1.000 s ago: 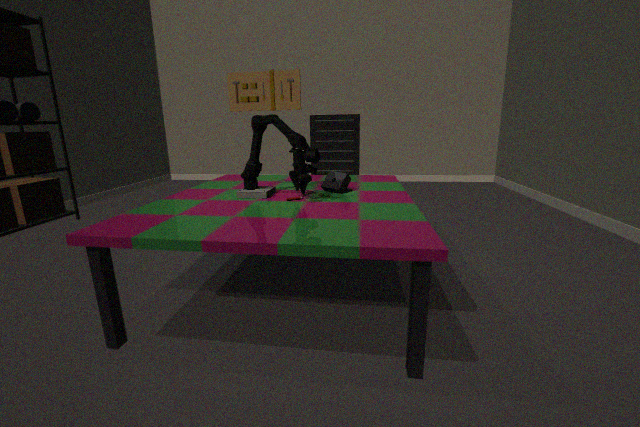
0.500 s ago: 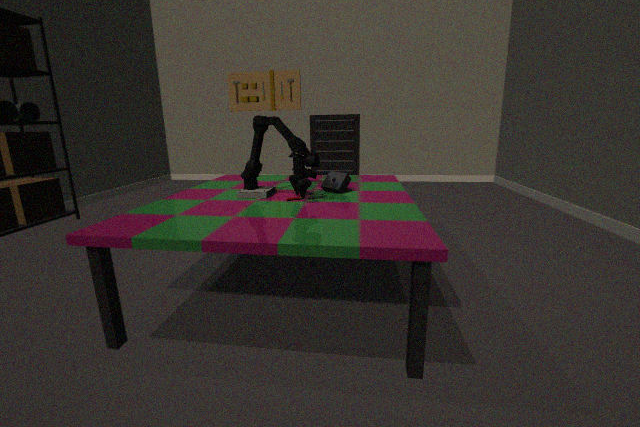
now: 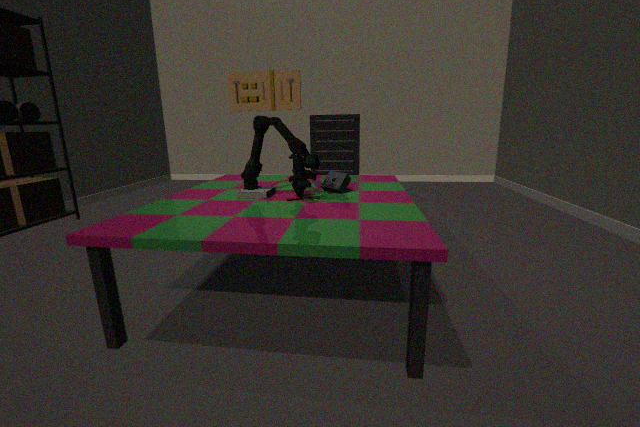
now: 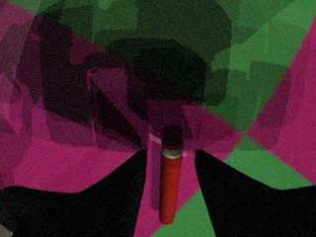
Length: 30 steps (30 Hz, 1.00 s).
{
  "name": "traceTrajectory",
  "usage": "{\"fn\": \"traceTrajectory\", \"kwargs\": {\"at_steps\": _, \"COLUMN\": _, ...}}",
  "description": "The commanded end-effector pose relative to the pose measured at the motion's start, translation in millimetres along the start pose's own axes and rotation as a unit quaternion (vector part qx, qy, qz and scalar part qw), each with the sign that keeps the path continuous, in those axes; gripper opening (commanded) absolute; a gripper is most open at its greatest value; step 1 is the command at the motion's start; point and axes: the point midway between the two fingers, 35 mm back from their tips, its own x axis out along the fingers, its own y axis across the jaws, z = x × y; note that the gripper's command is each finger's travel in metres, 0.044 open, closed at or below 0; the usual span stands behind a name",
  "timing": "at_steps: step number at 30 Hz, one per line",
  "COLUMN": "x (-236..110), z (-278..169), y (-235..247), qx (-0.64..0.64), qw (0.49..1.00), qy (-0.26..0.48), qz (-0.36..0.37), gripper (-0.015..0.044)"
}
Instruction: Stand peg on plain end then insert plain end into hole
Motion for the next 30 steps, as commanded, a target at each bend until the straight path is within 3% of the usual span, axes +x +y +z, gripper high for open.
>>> {"fn": "traceTrajectory", "kwargs": {"at_steps": 1, "x": 0.7, "z": -0.2, "y": -0.4, "qx": 0.002, "qw": 1.0, "qy": 0.001, "qz": -0.001, "gripper": 0.011}}
{"fn": "traceTrajectory", "kwargs": {"at_steps": 10, "x": 0.7, "z": -0.2, "y": -0.4, "qx": 0.002, "qw": 1.0, "qy": 0.001, "qz": -0.001, "gripper": 0.011}}
{"fn": "traceTrajectory", "kwargs": {"at_steps": 19, "x": 0.7, "z": -0.2, "y": -0.4, "qx": 0.002, "qw": 1.0, "qy": 0.001, "qz": -0.001, "gripper": 0.005}}
{"fn": "traceTrajectory", "kwargs": {"at_steps": 30, "x": -1.9, "z": -1.2, "y": -0.1, "qx": 0.001, "qw": 1.0, "qy": -0.015, "qz": 0.0, "gripper": 0.0049}}
